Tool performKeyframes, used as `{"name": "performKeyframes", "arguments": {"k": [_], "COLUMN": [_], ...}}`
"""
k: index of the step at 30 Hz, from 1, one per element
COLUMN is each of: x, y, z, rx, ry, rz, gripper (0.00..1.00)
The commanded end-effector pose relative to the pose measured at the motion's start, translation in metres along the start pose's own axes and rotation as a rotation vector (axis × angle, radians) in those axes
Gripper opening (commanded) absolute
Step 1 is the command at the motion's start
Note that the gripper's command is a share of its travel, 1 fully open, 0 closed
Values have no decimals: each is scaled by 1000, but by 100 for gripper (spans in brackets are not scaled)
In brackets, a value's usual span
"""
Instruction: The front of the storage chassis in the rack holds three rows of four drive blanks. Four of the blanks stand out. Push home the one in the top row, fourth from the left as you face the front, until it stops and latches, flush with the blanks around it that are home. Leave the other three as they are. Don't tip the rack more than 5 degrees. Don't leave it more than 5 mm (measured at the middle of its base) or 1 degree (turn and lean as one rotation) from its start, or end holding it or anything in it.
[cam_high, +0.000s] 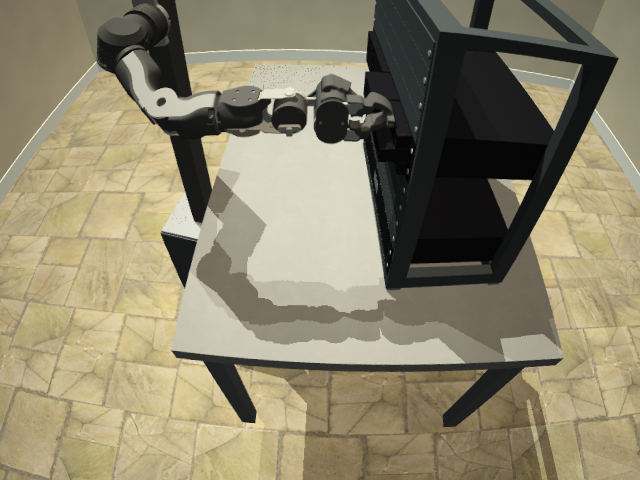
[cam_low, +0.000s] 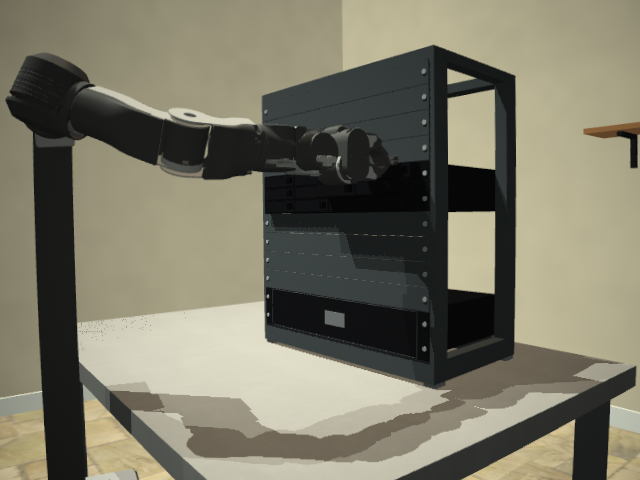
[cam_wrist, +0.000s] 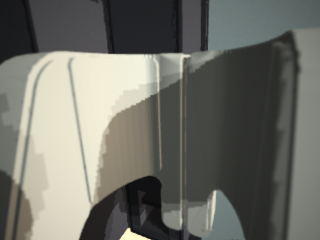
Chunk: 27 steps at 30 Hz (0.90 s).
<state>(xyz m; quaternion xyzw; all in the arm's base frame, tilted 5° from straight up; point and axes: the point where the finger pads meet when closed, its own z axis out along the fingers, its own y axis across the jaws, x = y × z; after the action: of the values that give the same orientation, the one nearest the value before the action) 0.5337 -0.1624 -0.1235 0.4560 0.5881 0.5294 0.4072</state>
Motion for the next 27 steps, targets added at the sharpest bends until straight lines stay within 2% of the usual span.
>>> {"name": "performKeyframes", "arguments": {"k": [1, 27], "x": [9, 11], "y": [7, 8], "z": [3, 6], "rx": [-16, -17], "ry": [24, 26], "rz": [1, 1], "gripper": [0, 0]}}
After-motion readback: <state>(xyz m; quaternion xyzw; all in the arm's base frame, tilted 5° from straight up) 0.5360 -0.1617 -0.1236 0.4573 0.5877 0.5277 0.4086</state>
